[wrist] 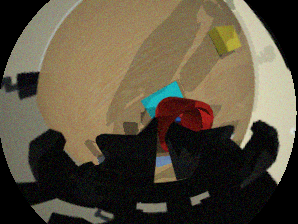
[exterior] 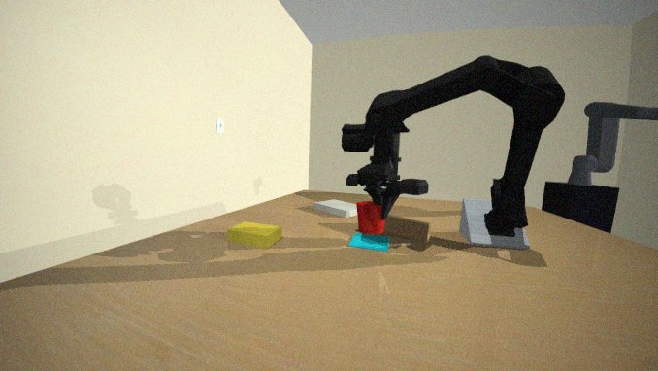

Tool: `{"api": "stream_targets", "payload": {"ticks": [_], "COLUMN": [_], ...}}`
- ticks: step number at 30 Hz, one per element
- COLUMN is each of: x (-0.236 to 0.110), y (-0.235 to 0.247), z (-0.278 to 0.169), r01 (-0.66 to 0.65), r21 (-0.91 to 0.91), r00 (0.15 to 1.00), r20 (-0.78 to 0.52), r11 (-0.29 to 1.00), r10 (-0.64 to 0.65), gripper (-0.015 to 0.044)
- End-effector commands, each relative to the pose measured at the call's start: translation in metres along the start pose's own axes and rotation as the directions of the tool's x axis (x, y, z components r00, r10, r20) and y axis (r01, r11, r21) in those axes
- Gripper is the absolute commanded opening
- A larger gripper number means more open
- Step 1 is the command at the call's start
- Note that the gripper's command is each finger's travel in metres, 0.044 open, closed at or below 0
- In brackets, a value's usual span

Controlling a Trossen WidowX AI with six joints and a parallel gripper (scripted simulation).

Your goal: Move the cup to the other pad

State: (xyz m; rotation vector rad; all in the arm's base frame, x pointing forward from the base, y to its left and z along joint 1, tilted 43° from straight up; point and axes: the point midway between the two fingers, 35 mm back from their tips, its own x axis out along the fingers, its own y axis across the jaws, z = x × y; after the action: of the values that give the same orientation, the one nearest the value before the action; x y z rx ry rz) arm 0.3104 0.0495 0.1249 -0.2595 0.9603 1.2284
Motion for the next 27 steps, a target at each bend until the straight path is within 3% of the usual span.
{"api": "stream_targets", "payload": {"ticks": [1, 27], "x": [0.006, 0.019], "y": [0.002, 0.002], "z": [-0.001, 0.000], "r01": [-0.005, -0.002], "r21": [0.006, 0.000], "r00": [1.000, 1.000], "r20": [0.004, 0.001], "r11": [1.000, 1.000], "r10": [0.005, 0.002], "gripper": [0.0000, 0.0000]}}
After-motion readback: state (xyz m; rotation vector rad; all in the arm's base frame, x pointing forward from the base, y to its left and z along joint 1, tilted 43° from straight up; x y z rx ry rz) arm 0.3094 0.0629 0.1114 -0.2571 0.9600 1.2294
